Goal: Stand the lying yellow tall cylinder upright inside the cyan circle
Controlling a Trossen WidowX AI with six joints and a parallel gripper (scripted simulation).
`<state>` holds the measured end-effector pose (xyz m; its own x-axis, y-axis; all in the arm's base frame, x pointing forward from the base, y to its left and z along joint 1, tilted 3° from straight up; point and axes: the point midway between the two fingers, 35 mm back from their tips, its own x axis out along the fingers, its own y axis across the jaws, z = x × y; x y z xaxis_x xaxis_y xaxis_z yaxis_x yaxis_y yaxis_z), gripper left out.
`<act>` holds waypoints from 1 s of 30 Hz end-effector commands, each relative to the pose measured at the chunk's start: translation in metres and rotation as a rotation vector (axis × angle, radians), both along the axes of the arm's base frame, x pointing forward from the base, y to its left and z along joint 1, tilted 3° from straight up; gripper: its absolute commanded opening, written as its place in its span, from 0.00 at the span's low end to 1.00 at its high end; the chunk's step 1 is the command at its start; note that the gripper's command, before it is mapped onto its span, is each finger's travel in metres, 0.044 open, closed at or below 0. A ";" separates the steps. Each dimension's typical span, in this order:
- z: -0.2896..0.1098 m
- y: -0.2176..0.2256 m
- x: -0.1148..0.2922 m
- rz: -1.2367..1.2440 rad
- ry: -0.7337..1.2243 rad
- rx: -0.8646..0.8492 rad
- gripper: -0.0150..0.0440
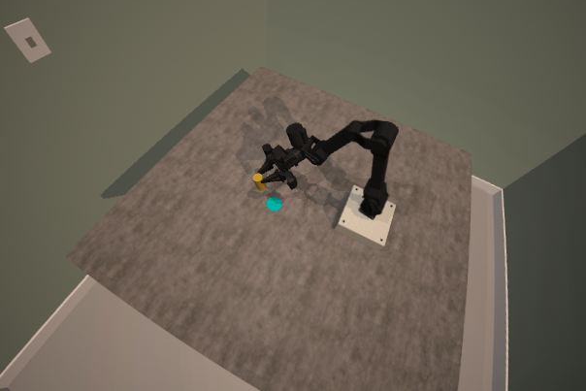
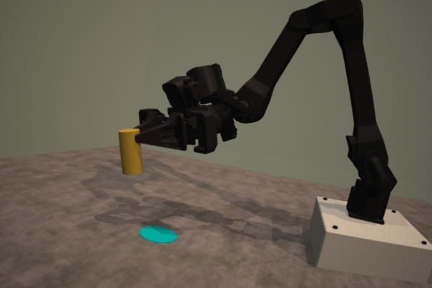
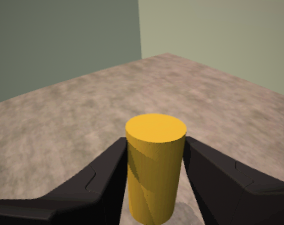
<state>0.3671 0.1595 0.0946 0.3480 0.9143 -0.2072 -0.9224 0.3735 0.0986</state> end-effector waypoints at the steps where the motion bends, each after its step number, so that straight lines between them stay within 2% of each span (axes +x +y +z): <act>1: 0.001 -0.002 -0.004 0.008 -0.004 0.016 0.43; 30: 0.008 -0.015 -0.033 0.077 -0.077 0.097 0.43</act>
